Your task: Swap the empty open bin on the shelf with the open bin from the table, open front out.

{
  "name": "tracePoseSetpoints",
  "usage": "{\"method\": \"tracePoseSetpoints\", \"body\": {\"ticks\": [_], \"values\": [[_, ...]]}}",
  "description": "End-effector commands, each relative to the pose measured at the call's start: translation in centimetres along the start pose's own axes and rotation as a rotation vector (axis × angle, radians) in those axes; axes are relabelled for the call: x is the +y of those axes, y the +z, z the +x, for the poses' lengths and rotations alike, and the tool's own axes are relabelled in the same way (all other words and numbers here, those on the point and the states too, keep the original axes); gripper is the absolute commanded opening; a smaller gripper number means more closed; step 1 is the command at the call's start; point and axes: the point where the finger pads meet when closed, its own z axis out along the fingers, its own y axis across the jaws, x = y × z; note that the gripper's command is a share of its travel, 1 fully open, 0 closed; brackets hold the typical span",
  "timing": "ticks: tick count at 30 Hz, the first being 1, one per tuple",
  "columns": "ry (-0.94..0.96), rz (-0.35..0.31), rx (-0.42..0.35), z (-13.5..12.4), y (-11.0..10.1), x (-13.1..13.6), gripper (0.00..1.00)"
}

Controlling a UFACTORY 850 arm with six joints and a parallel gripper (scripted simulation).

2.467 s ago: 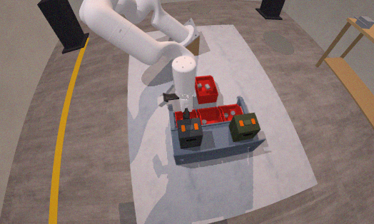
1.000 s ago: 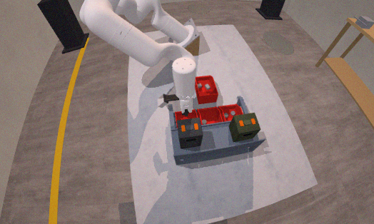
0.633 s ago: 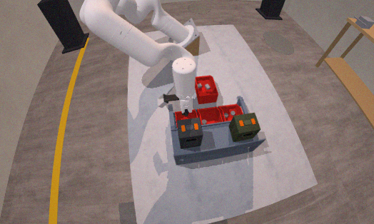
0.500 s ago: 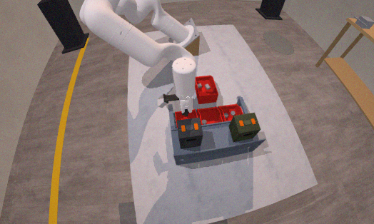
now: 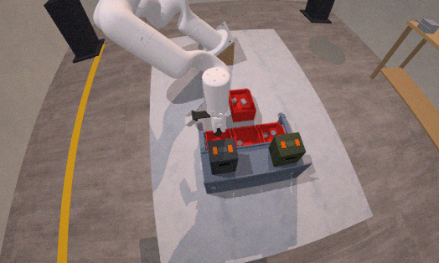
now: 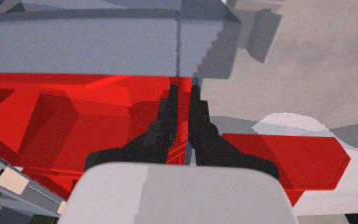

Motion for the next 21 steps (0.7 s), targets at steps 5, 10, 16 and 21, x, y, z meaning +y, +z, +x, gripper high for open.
{"method": "tracePoseSetpoints", "body": {"ticks": [5, 10, 16, 21], "values": [[0.000, 0.001, 0.000, 0.0, -0.1, -0.1, 0.00], [0.000, 0.001, 0.000, 0.0, -0.3, -0.1, 0.00], [0.000, 0.001, 0.000, 0.0, -0.8, -0.1, 0.00], [0.000, 0.001, 0.000, 0.0, -1.2, -0.1, 0.00]]}}
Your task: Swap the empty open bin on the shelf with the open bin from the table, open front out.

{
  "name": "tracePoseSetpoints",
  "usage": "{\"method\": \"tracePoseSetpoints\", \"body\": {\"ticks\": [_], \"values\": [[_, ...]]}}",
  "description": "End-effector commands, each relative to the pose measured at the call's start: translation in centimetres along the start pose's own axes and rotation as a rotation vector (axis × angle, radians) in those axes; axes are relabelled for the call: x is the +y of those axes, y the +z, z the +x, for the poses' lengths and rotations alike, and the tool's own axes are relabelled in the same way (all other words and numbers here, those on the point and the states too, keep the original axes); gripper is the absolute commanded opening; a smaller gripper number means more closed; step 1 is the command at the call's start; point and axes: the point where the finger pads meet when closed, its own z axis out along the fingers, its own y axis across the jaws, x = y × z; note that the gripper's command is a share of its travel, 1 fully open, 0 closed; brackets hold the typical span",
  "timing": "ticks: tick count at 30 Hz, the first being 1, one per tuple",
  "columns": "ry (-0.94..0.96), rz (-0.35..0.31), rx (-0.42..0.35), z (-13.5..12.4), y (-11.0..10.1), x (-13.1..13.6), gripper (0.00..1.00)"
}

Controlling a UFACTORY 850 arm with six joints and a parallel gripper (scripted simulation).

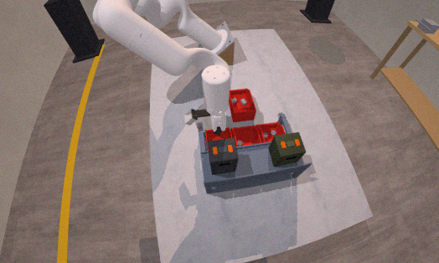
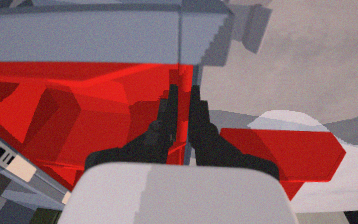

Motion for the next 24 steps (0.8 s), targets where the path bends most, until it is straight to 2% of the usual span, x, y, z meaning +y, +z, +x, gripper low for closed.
{"method": "tracePoseSetpoints", "body": {"ticks": [1, 10, 24], "values": [[0.000, 0.001, 0.000, 0.00, -0.36, -0.06, 0.00], [0.000, 0.001, 0.000, 0.00, -1.16, -0.06, 0.00], [0.000, 0.001, 0.000, 0.00, -1.26, -0.06, 0.00]]}}
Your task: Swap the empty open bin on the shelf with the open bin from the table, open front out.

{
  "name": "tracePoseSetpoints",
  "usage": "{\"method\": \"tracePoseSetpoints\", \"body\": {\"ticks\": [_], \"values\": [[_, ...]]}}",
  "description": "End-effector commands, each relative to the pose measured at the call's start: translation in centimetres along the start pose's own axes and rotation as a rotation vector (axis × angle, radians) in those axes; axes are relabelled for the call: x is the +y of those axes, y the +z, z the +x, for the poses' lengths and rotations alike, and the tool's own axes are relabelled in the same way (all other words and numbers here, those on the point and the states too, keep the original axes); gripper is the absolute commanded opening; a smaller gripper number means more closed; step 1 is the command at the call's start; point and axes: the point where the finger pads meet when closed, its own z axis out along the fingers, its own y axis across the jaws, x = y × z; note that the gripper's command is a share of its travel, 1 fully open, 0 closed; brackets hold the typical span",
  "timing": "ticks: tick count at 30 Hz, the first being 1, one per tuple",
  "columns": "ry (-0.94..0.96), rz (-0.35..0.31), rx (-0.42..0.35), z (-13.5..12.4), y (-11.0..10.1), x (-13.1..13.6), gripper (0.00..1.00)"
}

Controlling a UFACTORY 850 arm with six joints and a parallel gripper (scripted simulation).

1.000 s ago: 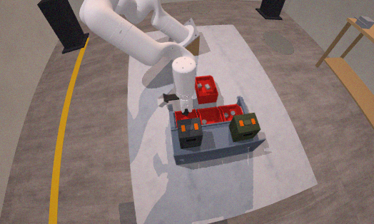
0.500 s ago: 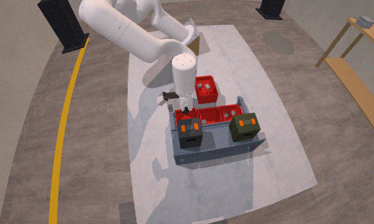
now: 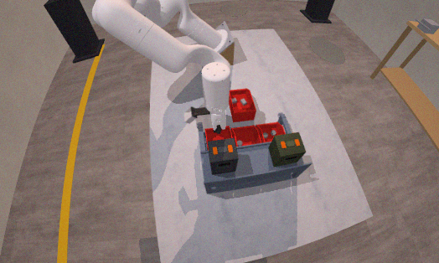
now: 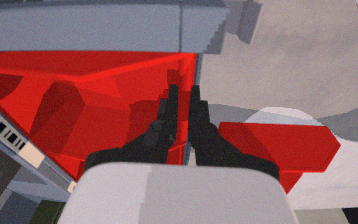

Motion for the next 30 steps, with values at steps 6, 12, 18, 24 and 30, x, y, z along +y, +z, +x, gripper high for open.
{"method": "tracePoseSetpoints", "body": {"ticks": [6, 12, 18, 24, 30], "values": [[0.001, 0.002, 0.000, 0.0, -0.1, -0.1, 0.00], [0.001, 0.002, 0.000, 0.0, -0.1, 0.0, 0.00], [0.001, 0.002, 0.000, 0.0, -0.1, 0.2, 0.00], [0.001, 0.002, 0.000, 0.0, -0.1, 0.8, 0.00], [0.001, 0.002, 0.000, 0.0, -0.1, 1.3, 0.00]]}}
